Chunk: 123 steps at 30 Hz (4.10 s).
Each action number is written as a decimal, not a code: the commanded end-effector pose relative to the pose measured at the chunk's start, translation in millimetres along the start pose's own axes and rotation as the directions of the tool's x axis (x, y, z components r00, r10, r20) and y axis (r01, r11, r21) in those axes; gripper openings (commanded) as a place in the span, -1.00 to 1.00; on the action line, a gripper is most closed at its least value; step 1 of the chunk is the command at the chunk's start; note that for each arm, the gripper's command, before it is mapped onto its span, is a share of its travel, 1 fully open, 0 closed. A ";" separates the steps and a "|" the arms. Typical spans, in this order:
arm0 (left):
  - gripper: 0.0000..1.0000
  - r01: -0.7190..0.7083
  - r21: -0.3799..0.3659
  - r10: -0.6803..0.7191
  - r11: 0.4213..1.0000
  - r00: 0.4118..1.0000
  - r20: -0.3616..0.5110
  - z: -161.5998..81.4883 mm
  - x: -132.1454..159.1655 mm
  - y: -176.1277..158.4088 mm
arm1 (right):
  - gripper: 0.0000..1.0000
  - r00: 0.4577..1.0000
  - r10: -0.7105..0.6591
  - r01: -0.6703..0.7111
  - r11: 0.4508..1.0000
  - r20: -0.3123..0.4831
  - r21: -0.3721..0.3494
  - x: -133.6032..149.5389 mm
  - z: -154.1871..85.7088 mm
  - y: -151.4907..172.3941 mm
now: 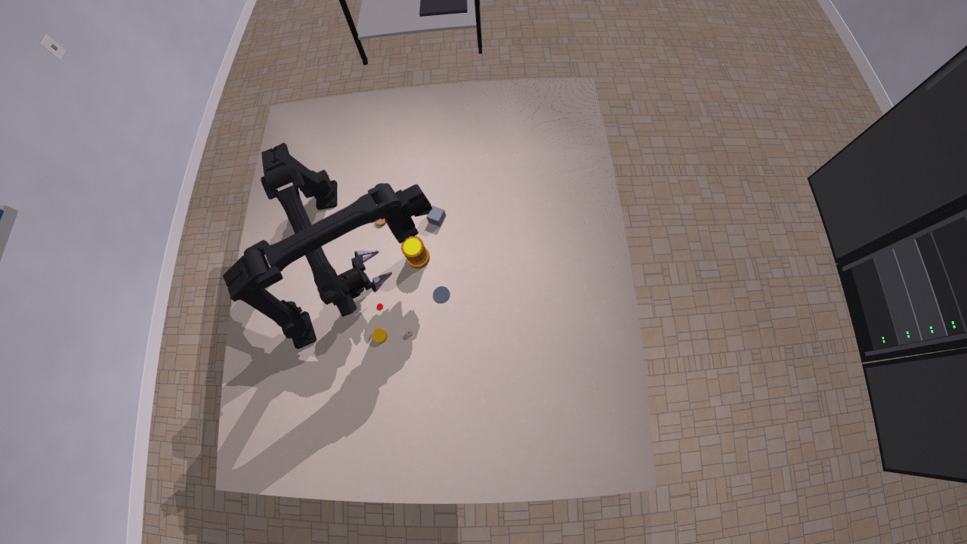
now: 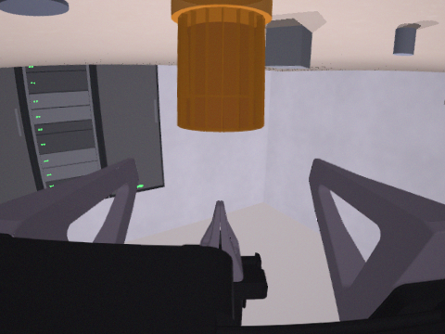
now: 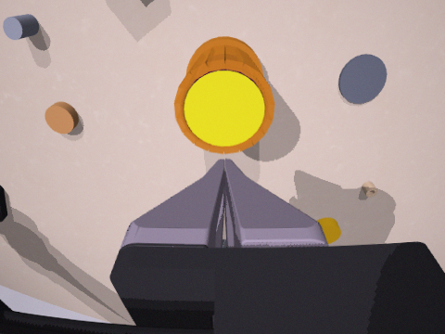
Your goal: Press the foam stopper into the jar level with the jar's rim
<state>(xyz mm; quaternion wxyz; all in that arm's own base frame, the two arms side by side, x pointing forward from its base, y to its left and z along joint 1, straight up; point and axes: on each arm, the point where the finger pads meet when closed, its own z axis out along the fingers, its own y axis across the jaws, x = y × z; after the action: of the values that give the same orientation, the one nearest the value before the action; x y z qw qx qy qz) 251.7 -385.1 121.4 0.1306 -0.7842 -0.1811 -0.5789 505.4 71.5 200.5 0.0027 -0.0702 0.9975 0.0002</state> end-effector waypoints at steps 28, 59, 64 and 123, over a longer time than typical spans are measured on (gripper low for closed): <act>0.96 0.509 0.251 -0.548 0.823 0.828 0.119 46.5 33.2 -111.5 | -1.00 0.962 0.024 -0.026 1.000 0.273 0.002 -24.4 -36.4 -18.9; 0.96 0.493 0.478 -0.593 -0.726 -0.802 -0.073 176.2 235.2 -196.2 | -1.00 0.402 0.031 -0.105 0.994 0.915 0.012 -48.3 -198.1 -64.1; 0.96 0.373 0.447 -0.408 -0.813 -0.913 0.020 196.0 318.6 -190.3 | -1.00 0.303 0.024 -0.116 0.993 0.953 0.012 -40.5 -224.0 -68.6; 0.96 0.145 0.426 -0.008 -0.893 -0.952 0.305 274.0 479.7 -221.5 | -1.00 -0.034 -0.018 -0.143 0.990 0.999 0.013 -9.1 -316.3 -74.6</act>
<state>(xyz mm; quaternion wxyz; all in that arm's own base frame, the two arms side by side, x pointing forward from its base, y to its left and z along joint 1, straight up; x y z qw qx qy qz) 520.0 0.2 492.6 -0.7072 0.0006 -0.7070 -0.0004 518.8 -0.6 492.6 0.7075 0.0001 0.7067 0.0000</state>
